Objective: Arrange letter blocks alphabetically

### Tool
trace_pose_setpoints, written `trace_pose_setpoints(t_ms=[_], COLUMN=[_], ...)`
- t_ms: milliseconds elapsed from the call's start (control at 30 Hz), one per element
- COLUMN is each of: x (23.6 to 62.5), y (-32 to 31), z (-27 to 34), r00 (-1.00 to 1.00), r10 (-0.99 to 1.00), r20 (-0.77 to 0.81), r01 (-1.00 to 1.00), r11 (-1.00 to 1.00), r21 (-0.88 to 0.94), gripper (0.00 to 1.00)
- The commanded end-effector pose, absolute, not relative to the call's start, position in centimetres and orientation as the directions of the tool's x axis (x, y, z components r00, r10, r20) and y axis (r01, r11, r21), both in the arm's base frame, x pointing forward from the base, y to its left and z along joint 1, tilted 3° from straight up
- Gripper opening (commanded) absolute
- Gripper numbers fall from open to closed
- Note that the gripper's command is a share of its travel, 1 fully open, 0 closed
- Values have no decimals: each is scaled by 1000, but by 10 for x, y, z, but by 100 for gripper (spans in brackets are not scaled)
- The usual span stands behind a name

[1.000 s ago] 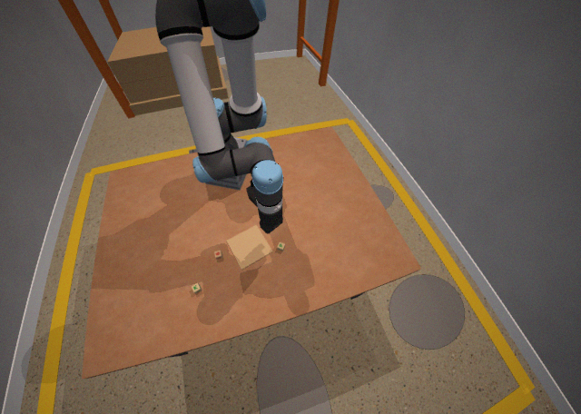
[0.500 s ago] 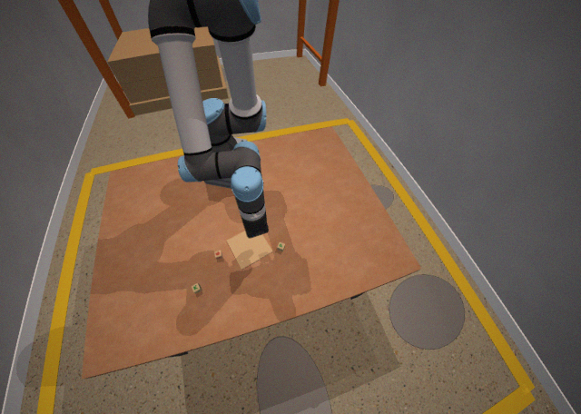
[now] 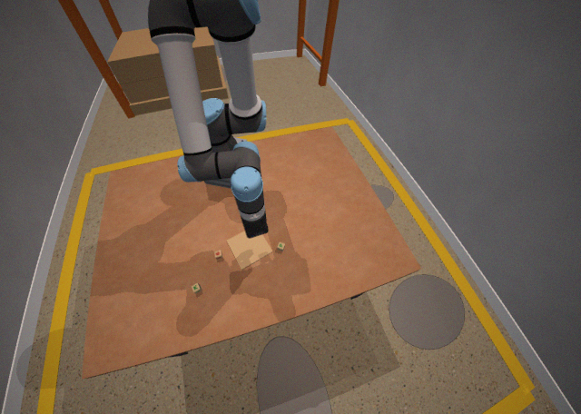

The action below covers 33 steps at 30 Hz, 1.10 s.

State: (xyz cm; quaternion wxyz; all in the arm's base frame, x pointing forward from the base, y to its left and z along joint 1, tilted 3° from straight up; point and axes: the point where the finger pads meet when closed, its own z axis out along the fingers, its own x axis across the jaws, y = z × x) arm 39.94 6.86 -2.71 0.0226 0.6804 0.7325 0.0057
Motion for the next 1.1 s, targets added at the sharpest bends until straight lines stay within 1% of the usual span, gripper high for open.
trace_pose_setpoints(t_ms=[0, 500, 833, 1067], x=[400, 402, 404, 404], y=[69, 68, 67, 67], z=[-28, -69, -109, -120], r00=[-73, -73, -73, -73], r10=[997, 997, 997, 997], r20=[-26, -26, -26, -26], r01=[996, 996, 996, 996], r11=[74, 74, 74, 74], r21=[40, 40, 40, 40], gripper=[49, 49, 49, 49])
